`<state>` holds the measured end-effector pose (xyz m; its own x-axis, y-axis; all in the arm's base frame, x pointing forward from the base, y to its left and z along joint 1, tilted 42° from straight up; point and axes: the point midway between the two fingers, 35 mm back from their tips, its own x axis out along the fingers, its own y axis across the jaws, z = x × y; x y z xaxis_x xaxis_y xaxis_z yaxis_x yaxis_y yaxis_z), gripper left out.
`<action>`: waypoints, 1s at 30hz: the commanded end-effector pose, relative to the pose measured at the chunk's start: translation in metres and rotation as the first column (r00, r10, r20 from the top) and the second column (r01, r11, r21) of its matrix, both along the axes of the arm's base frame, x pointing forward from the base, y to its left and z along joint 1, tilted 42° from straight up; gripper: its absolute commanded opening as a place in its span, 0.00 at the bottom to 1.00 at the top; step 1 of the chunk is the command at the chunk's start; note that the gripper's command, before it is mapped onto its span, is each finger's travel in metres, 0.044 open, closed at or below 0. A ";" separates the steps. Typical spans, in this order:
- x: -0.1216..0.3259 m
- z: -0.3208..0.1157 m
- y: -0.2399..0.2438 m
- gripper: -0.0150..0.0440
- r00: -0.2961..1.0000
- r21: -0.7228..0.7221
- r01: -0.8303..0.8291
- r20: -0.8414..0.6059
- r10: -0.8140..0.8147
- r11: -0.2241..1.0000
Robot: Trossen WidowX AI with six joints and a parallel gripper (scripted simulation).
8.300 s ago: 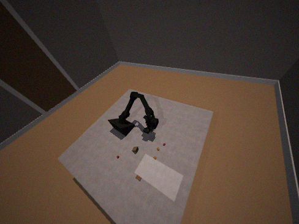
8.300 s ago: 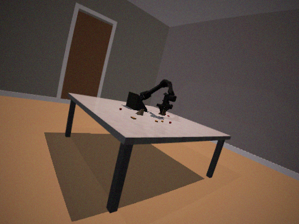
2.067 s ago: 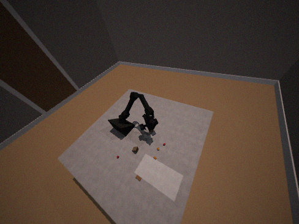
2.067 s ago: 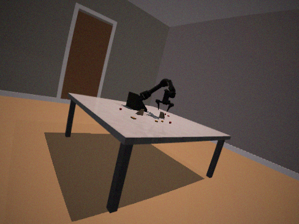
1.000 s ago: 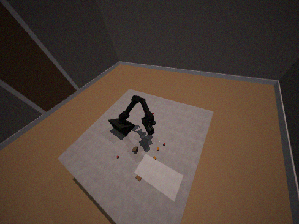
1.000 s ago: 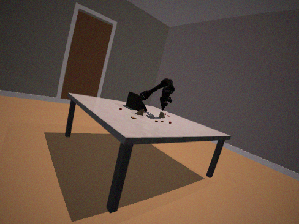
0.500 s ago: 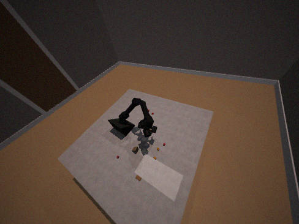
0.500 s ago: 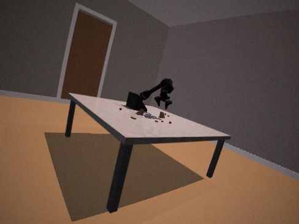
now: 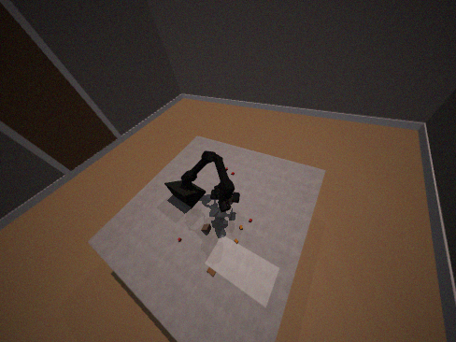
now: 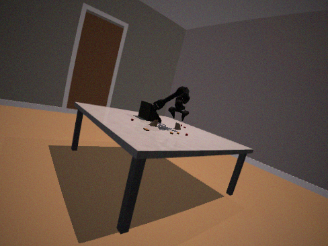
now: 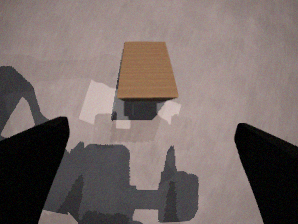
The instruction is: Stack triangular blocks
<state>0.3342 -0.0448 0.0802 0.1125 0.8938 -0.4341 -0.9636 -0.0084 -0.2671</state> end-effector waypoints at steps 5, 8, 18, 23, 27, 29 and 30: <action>0.002 -0.008 0.013 1.00 1.000 0.005 -0.006 -0.005 0.006 1.000; 0.003 -0.010 0.018 1.00 1.000 0.004 -0.007 -0.004 0.007 1.000; 0.005 -0.018 0.032 1.00 1.000 0.000 -0.014 0.003 0.014 1.000; 0.006 -0.021 0.040 1.00 1.000 0.000 -0.018 0.006 0.018 1.000; 0.007 -0.024 0.045 1.00 1.000 0.000 -0.021 0.009 0.021 1.000; 0.007 -0.025 0.048 1.00 1.000 0.000 -0.022 0.010 0.022 1.000; 0.007 -0.026 0.050 1.00 1.000 0.000 -0.023 0.011 0.023 1.000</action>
<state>0.3418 -0.0010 0.0549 0.0977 0.8939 -0.4375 -0.9604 -0.0305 -0.2769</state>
